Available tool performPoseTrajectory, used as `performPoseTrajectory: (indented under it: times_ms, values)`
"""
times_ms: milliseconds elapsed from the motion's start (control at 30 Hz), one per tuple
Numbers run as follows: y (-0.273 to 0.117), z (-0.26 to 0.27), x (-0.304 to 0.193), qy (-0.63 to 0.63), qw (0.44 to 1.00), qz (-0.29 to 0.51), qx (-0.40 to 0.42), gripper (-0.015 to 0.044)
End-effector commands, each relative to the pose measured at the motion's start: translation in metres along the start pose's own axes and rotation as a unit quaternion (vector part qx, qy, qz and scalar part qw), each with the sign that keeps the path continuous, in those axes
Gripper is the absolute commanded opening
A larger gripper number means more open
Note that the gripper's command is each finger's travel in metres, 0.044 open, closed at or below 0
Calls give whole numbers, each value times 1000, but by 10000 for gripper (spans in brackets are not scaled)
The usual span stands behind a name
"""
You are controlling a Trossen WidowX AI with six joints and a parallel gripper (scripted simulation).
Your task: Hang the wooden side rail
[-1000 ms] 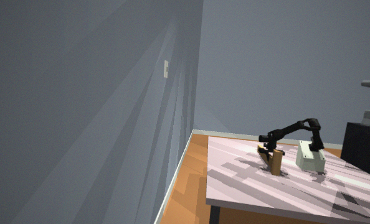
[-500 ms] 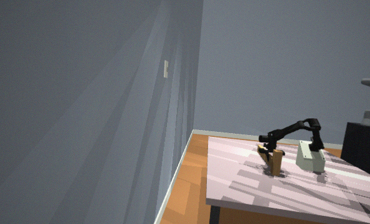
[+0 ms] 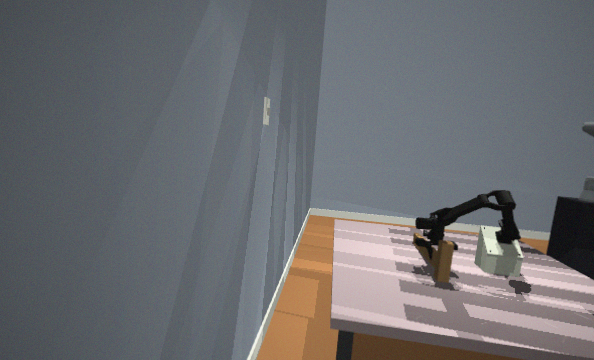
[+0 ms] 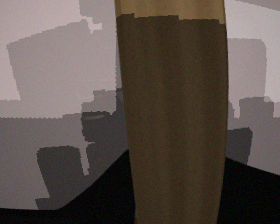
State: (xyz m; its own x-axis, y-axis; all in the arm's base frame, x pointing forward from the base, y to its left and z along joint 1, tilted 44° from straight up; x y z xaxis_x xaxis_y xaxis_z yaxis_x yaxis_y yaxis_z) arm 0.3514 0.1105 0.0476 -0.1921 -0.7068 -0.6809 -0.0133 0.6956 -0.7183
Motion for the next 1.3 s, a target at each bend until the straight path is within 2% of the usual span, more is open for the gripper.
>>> performPoseTrajectory:
  times_ms: [0,1267]
  values:
    - [-5,2,-4,-1,1000,2,6,0]
    - [-4,0,-8,-1,1000,2,6,0]
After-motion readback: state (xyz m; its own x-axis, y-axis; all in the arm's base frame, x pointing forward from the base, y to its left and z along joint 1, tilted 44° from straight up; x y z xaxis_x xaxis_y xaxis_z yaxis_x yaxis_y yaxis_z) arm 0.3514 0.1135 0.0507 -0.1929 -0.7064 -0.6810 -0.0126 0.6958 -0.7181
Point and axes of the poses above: the point midway between the two fingers, 35 mm back from their tips, its own y axis out along the fingers, its own z axis across the jaws, x = y × z, the point moved 5 cm from there along -y, back along the fingers, and after that the axes turned 13 degrees about y, right-handed, at the moved point
